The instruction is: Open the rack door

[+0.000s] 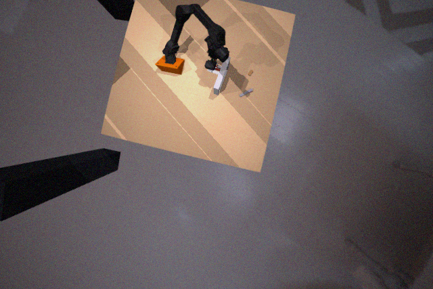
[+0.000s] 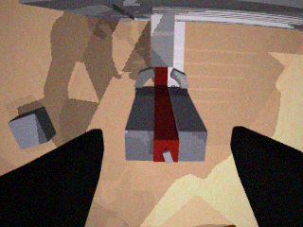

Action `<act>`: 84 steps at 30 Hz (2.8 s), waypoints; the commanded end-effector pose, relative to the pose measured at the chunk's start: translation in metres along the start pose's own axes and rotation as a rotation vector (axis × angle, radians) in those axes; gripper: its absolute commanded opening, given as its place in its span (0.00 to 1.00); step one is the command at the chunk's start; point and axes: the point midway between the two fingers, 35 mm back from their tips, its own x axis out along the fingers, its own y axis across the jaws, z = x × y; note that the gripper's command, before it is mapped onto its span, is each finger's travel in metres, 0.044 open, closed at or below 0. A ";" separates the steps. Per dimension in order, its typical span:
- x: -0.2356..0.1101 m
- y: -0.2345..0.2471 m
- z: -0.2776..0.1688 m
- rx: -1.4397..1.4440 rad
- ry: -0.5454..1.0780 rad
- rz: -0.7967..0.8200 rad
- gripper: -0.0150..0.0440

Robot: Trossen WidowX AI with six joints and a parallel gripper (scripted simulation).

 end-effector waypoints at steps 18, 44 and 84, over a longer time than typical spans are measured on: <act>0.036 0.001 -0.002 0.033 0.053 -0.003 0.73; 0.040 0.001 -0.002 0.003 0.059 -0.003 0.27; 0.040 0.001 -0.002 -1.883 0.043 0.054 0.27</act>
